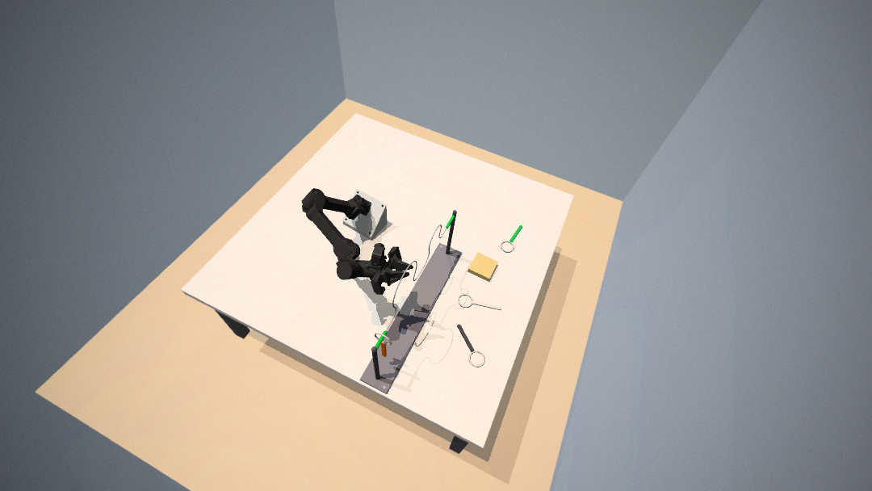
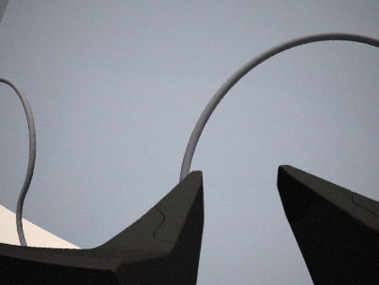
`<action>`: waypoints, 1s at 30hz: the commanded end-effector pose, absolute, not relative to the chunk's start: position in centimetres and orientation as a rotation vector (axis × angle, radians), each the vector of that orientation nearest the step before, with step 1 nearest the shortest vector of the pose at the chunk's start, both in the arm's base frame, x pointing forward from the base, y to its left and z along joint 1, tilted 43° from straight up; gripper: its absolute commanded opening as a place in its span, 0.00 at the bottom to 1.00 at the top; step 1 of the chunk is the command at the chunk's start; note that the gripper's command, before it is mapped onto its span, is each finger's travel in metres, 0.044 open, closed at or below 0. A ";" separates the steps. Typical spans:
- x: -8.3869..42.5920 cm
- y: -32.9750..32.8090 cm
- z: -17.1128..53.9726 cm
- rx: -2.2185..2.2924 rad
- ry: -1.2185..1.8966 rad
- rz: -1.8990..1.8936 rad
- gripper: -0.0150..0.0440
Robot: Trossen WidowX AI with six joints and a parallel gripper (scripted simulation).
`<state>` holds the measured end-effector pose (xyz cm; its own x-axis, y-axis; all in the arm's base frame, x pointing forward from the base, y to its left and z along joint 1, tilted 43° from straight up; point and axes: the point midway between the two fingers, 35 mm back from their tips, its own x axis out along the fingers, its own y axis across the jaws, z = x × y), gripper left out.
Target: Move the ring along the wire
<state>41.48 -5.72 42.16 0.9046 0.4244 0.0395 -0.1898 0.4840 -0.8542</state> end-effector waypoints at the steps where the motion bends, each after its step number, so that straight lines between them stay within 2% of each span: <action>1: 41.9 -10.2 42.1 -0.967 -0.207 0.338 0.53; 12: 40.3 -25.1 39.4 -0.890 -0.058 0.205 0.53; 22: 33.7 -38.2 35.9 -0.796 0.043 0.073 0.53; 30: 33.4 -39.3 35.9 -0.789 0.048 0.063 0.53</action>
<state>32.97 -39.56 34.98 0.9969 0.0241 -0.0753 -0.0700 0.7111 -0.6996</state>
